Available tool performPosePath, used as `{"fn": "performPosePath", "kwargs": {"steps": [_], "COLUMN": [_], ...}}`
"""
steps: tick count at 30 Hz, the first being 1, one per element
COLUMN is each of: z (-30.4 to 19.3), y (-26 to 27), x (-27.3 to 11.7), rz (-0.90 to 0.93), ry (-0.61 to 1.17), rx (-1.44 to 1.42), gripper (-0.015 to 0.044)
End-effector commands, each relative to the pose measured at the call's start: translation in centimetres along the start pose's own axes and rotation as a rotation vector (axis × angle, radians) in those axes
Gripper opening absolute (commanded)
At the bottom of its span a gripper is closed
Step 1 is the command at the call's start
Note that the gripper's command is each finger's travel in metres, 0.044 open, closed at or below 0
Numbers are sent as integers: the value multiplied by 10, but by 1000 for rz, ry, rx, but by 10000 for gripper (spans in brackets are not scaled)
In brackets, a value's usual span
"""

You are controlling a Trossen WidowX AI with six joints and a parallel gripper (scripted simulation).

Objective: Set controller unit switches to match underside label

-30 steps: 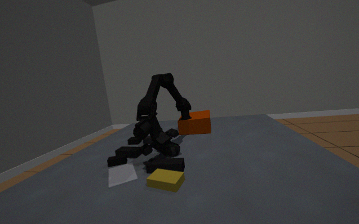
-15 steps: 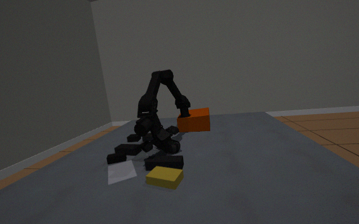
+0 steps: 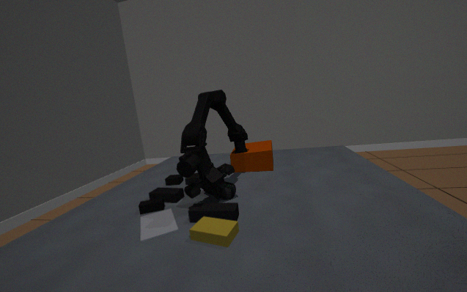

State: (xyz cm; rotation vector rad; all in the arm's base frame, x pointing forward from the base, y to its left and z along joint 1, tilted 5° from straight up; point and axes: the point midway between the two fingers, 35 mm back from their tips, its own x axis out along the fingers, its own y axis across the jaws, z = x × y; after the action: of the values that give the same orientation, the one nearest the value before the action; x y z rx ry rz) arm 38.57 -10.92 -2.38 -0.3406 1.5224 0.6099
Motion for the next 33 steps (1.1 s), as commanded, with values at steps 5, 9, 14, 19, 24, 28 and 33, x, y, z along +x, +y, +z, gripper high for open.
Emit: {"fn": "performPosePath", "kwargs": {"steps": [5, 9, 14, 19, 24, 28, 33], "z": [-2, -2, -3, -3, -3, -3, -3], "y": [11, 13, 15, 17, 18, 19, 21], "x": [6, 7, 7, 8, 8, 9, 9], "rz": [24, 25, 25, 25, 25, 25, 25], "ry": [12, 12, 12, 12, 12, 12, 12], "rx": [1, 1, 1, 1, 1, 1, 1], "gripper": [0, 0, 0, 0, 0, 0, 0]}}
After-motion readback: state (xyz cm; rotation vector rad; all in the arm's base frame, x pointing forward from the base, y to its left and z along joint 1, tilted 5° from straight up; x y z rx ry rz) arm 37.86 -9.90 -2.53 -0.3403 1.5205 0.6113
